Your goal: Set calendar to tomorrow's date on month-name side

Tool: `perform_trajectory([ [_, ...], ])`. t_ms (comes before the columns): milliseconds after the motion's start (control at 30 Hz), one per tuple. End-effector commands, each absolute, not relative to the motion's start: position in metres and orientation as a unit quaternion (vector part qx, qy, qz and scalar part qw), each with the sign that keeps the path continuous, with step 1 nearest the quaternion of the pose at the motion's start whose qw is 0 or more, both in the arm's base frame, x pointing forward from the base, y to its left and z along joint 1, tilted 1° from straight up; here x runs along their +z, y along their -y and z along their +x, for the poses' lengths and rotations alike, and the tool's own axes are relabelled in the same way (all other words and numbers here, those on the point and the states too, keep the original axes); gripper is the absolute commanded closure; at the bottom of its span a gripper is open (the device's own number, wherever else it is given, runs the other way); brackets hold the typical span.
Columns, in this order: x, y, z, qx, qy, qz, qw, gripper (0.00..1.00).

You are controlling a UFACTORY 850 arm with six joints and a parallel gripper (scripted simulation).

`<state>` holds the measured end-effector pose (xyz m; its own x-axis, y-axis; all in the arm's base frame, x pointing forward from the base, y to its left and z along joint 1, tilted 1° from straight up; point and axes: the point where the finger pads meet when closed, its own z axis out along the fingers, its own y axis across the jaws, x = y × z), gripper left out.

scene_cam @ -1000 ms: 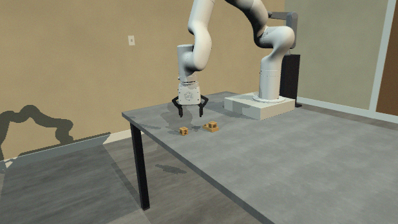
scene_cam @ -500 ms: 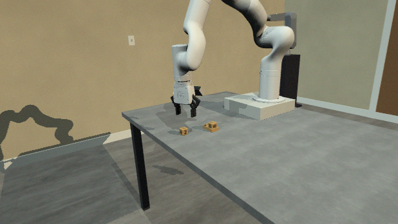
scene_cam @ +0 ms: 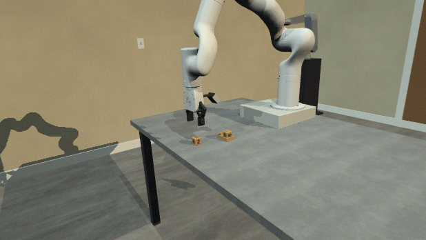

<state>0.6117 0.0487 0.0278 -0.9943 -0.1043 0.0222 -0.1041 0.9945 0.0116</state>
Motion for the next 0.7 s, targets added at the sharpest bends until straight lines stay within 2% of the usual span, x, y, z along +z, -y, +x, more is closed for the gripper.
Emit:
perform_trajectory([
  [0, 0.0288, -0.0484, 0.613, -0.003, 0.999, 0.047, 0.011, 0.0],
  [33, 0.0288, -0.0484, 0.613, -0.003, 0.999, 0.047, 0.011, 0.51],
  [667, 0.0288, -0.0484, 0.613, -0.003, 0.999, 0.047, 0.011, 0.51],
])
